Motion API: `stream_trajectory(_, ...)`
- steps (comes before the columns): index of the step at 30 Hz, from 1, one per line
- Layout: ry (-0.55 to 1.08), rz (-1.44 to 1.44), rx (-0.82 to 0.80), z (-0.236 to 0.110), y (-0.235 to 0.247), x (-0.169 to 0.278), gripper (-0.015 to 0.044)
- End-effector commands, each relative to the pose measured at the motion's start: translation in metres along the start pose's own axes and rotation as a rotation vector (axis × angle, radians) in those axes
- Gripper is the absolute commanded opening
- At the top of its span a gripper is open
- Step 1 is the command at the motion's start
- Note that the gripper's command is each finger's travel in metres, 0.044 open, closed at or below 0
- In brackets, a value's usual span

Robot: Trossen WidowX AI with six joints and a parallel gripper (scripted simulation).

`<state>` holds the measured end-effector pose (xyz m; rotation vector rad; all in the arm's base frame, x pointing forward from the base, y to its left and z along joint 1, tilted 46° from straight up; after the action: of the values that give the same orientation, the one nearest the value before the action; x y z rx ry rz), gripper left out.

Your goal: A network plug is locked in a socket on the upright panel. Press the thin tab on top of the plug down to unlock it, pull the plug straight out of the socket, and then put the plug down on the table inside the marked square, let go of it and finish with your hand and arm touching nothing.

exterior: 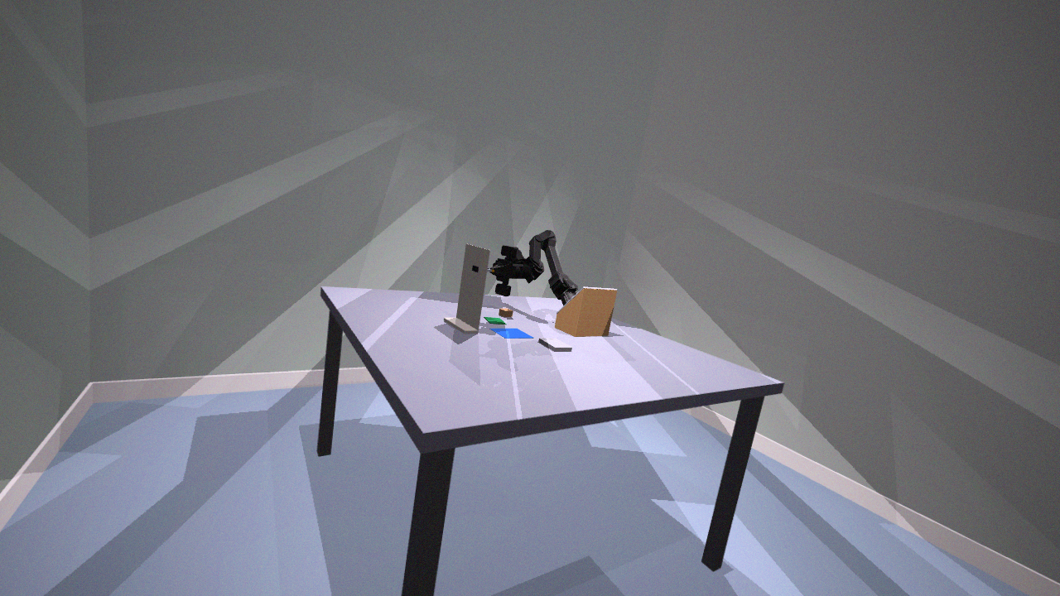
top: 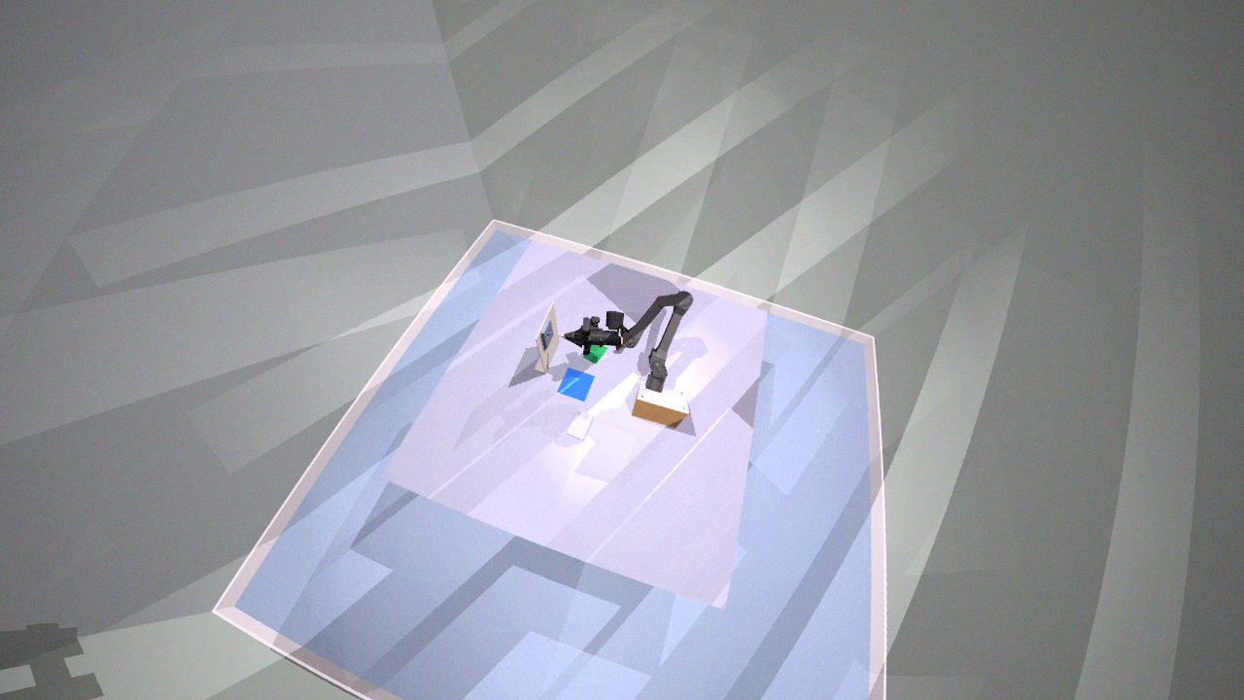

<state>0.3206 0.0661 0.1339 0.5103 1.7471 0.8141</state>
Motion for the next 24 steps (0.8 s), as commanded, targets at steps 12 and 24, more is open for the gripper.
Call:
stream_trajectory(12,0.001,-0.001,0.004,-0.008,-0.001,0.002,0.0)
stream_trajectory(24,0.001,-0.001,0.004,-0.013,-0.001,0.003,0.0)
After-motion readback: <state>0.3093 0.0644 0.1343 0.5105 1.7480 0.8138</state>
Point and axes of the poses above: the point midway between the two fingers, 35 mm back from their tips, its own z axis out along the fingers, its own y axis across the jaws, x = y × z, the point moved 3 cm from there along -z, back along the fingers, and after that the axes turned 4 degrees about z, right-handed, at the moved point
